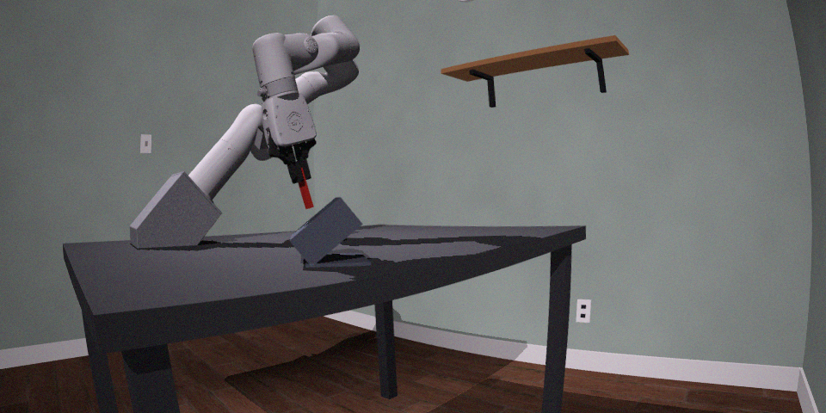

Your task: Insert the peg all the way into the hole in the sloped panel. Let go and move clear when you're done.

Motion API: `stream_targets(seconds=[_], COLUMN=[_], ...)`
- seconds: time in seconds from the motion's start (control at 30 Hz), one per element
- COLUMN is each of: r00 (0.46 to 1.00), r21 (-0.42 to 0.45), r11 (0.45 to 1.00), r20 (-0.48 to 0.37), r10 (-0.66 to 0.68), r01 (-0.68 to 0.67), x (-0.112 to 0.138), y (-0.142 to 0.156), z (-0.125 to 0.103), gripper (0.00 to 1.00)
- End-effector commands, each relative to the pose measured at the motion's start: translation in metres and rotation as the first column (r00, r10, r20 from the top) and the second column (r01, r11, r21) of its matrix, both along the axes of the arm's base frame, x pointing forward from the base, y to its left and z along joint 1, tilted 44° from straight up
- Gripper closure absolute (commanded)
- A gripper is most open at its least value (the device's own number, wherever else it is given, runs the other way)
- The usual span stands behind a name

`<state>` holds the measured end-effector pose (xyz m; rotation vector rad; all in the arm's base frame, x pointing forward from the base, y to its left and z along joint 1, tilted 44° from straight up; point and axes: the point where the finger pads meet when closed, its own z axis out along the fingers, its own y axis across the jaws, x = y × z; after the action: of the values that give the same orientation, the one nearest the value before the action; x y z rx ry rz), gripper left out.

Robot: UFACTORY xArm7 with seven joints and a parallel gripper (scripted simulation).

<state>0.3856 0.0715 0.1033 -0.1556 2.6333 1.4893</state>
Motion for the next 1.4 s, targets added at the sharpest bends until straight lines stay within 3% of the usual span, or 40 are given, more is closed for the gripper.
stream_targets(seconds=[0.0,0.8,1.37], r00=[0.997,0.948,0.882], r21=[0.049,0.170,0.240], r11=[0.997,0.955,0.894], r20=[-0.058,-0.249,-0.387], r10=[-0.051,-0.197,-0.269], r01=[0.054,0.243,0.378], x=[0.010,0.035,0.049], y=[-0.011,-0.050,-0.083], z=[-0.003,-0.020,-0.037], gripper=[1.00,1.00,1.00])
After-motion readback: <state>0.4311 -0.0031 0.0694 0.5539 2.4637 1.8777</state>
